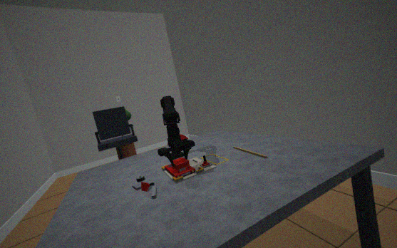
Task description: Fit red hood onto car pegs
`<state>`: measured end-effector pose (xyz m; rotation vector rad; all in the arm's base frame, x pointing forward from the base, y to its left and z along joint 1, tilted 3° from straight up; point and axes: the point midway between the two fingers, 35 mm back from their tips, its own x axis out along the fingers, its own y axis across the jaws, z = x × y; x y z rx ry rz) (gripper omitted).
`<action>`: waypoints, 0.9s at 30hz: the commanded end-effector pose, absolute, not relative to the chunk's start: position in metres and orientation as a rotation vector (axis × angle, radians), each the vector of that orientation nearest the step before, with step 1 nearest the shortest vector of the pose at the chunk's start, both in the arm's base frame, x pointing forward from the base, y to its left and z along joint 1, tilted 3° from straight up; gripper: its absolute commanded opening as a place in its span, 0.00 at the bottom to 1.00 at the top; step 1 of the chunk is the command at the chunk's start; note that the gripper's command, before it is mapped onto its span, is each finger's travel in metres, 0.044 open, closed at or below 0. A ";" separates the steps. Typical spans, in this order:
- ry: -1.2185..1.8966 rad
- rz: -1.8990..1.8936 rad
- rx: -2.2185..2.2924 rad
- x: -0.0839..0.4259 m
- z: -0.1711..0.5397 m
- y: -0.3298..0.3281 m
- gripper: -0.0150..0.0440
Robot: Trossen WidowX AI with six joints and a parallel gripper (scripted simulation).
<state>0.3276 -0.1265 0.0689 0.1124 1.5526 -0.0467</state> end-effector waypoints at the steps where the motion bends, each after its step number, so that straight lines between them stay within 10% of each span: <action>1: 1.551 -0.051 0.112 0.328 0.067 -0.127 0.25; 27: 1.551 -0.051 0.112 0.329 0.057 -0.127 0.25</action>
